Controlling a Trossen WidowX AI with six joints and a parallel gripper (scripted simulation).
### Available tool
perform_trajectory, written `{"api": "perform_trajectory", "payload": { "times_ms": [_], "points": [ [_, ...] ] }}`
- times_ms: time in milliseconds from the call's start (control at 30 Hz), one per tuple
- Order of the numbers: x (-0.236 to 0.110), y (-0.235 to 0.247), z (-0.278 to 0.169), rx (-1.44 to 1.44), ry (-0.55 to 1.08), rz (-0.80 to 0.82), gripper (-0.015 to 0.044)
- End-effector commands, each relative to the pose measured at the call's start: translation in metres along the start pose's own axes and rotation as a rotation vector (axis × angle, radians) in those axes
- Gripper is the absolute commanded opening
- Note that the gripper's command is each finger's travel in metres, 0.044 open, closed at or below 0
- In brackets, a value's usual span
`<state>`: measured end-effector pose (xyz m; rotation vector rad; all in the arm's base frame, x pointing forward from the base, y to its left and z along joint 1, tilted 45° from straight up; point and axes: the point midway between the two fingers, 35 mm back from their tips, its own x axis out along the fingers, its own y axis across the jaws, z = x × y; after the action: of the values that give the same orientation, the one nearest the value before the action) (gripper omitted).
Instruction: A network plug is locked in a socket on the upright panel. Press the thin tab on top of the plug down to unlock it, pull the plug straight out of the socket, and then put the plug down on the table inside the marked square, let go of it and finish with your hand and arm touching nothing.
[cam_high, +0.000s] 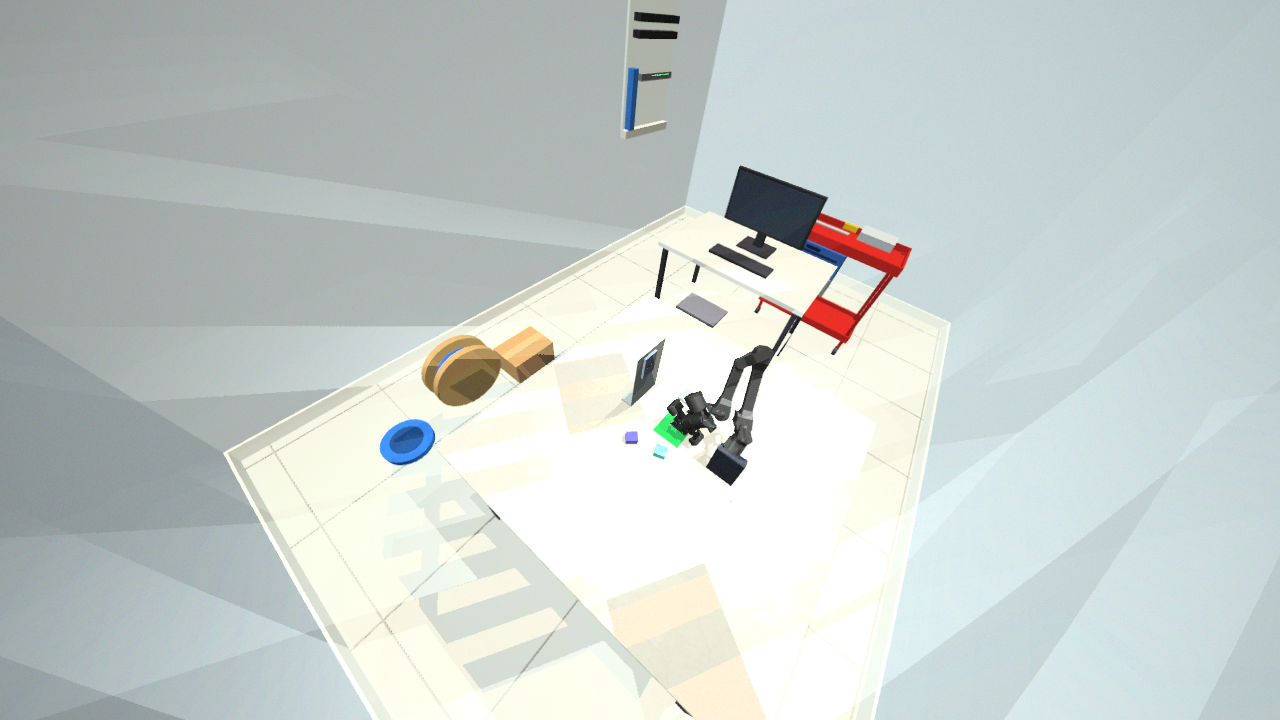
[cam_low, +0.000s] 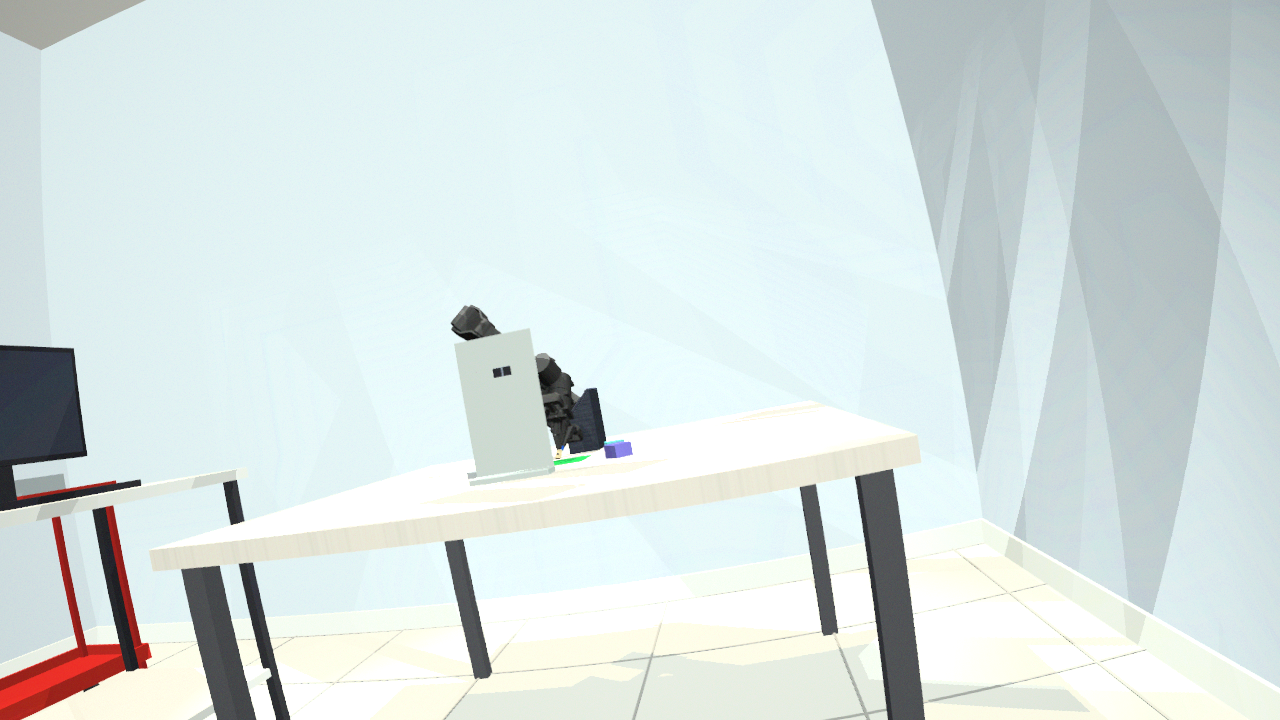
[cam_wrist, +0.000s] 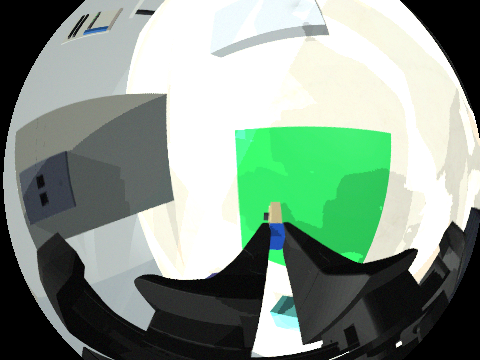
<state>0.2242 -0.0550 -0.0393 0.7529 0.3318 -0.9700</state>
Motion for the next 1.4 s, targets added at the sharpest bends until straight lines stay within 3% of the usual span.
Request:
{"api": "perform_trajectory", "payload": {
  "times_ms": [0, 800, 1000, 1367],
  "points": [
    [0.0011, -0.0035, 0.0, -0.007, 0.005, -0.001, 0.0],
    [0.0062, -0.0064, 0.0033, -0.005, -0.004, 0.001, 0.0],
    [0.0062, -0.0064, 0.0033, -0.005, -0.004, 0.001, 0.0156],
    [0.0032, -0.0061, 0.0026, -0.004, -0.002, 0.0, 0.0156]
  ]
}}
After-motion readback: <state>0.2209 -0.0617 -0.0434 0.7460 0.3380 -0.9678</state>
